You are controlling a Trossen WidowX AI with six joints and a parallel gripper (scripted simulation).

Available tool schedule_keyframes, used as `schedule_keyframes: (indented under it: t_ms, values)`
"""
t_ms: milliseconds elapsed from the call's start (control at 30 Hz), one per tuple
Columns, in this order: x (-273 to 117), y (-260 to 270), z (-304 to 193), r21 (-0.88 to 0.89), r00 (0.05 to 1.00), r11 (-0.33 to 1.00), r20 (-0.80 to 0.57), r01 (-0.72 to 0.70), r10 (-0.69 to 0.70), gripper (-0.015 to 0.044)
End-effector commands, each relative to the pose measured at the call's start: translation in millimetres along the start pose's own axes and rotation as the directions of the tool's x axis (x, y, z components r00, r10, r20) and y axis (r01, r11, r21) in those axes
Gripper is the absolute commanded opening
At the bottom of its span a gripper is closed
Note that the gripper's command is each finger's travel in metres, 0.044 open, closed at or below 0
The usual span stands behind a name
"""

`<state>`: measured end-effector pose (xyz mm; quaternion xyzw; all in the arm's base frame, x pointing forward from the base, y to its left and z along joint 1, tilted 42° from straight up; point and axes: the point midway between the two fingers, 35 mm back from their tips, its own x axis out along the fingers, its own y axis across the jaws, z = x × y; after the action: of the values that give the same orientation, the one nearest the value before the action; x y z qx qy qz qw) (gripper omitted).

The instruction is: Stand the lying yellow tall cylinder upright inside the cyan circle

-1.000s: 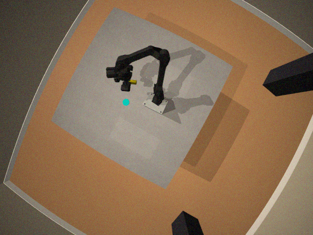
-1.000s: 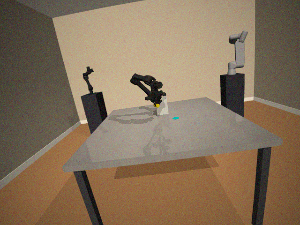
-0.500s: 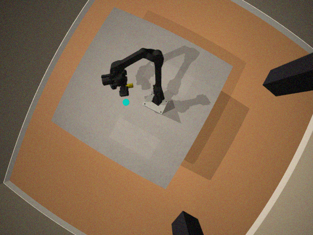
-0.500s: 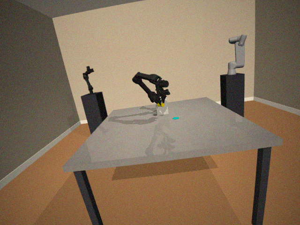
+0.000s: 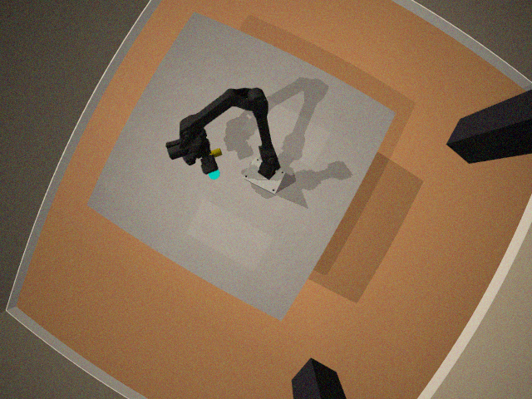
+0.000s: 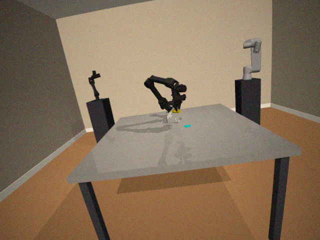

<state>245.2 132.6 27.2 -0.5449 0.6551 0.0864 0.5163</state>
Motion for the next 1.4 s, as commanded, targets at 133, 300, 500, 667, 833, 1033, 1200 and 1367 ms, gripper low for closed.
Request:
schedule_keyframes:
  t_ms: [133,300,500,667,833,1033,1200,1367]
  values:
    - [2.2,21.0,18.5,-0.128,1.000,0.992,-0.007,0.002,-0.002,0.0105]
    - [4.1,33.6,27.4,-0.200,1.000,0.980,-0.013,0.005,-0.007,0.0105]
    - [7.0,49.3,37.2,-0.285,1.000,0.959,-0.021,0.008,-0.014,0.0105]
    - [8.4,56.1,41.0,-0.319,1.000,0.948,-0.024,0.009,-0.018,0.0105]
    - [10.5,56.6,40.8,-0.317,1.000,0.949,-0.018,-0.006,0.000,0.0105]
    - [15.2,57.9,40.3,-0.311,0.999,0.949,0.000,-0.040,0.042,0.0105]
    - [18.8,59.0,40.1,-0.308,0.997,0.949,0.016,-0.067,0.076,0.0105]
    - [22.3,60.1,39.9,-0.305,0.993,0.948,0.033,-0.094,0.109,0.0105]
